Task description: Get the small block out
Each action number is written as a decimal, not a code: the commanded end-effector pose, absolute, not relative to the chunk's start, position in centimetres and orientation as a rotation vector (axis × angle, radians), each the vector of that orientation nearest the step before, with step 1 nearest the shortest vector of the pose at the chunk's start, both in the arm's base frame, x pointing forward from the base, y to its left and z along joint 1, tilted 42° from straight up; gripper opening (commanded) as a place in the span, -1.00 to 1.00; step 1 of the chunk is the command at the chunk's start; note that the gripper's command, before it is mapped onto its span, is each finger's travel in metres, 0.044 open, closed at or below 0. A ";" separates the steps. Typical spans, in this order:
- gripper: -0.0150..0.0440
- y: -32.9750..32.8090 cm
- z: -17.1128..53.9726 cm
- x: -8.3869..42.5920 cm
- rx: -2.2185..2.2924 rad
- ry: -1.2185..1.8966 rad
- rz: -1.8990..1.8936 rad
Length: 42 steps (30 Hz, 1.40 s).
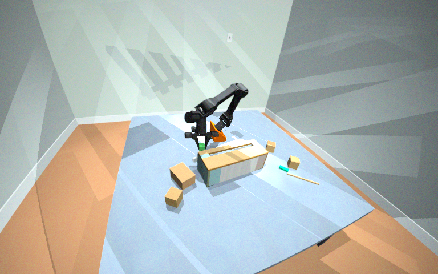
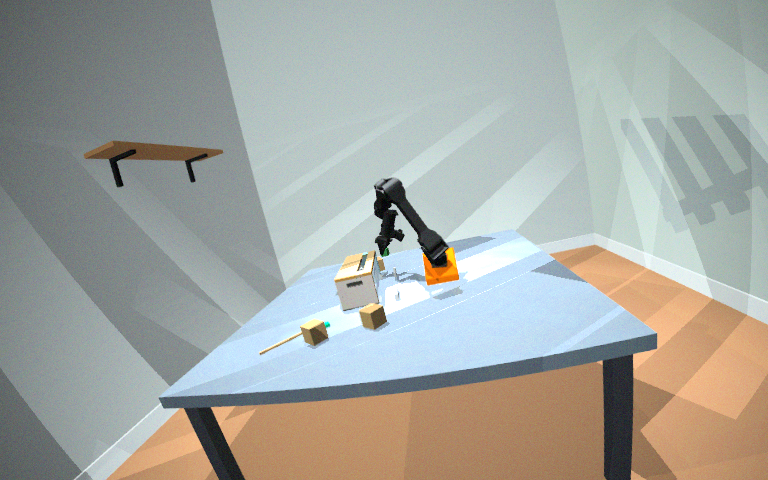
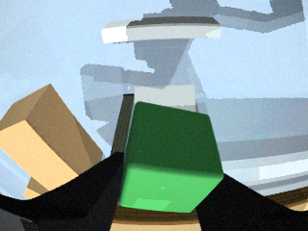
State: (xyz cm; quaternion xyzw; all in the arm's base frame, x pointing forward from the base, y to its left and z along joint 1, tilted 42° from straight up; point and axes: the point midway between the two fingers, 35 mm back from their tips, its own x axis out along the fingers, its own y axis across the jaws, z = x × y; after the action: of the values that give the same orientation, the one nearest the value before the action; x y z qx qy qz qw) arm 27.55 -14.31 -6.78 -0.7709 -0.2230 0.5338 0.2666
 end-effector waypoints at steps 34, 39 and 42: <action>-0.49 -14.8 1.3 24.8 -1.887 -0.056 1.433; -0.49 -14.8 1.3 24.8 -1.887 -0.056 1.433; -0.49 -14.8 1.3 24.8 -1.887 -0.056 1.433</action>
State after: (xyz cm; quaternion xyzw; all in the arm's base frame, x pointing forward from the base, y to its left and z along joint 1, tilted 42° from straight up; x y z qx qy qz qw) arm 24.90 -14.73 1.27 -0.7387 -0.0243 0.5592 0.3756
